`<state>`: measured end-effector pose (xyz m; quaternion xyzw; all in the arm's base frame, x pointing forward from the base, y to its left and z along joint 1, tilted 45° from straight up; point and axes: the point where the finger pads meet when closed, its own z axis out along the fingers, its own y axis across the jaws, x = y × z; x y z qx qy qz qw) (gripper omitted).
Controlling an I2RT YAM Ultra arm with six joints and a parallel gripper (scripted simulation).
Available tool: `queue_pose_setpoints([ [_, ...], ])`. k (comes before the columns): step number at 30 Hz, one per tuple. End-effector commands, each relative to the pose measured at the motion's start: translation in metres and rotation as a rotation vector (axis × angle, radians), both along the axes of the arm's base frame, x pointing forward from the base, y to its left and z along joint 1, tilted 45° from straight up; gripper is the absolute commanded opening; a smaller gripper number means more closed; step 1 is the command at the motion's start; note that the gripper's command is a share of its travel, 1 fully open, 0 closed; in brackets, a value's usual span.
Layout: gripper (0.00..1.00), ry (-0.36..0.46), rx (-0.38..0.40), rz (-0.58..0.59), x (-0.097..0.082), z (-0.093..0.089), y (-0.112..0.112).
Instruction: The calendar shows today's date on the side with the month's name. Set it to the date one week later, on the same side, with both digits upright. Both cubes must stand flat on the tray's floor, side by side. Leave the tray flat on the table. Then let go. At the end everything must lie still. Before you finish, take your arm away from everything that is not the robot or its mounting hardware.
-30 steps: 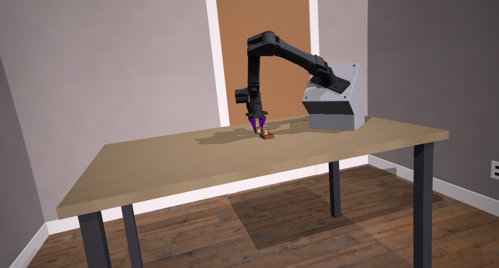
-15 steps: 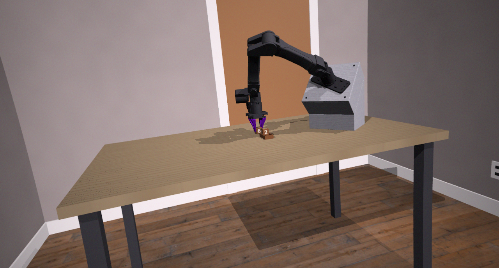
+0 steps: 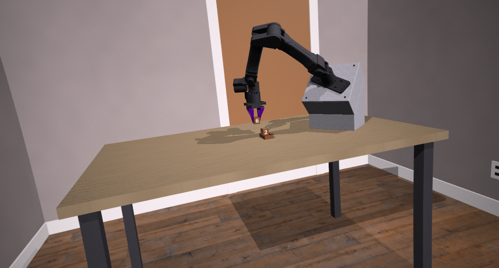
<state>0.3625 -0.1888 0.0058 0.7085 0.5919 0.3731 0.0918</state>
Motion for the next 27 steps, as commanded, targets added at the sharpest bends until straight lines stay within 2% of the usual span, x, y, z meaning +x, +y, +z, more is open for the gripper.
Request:
queue_pose_setpoints([
  [1,0.27,0.008,-0.003,0.000,-0.022,0.019,-0.010],
  [5,0.27,0.008,-0.003,0.000,-0.032,0.031,-0.015],
  [27,0.27,0.008,-0.003,0.000,-0.034,0.033,-0.016],
])
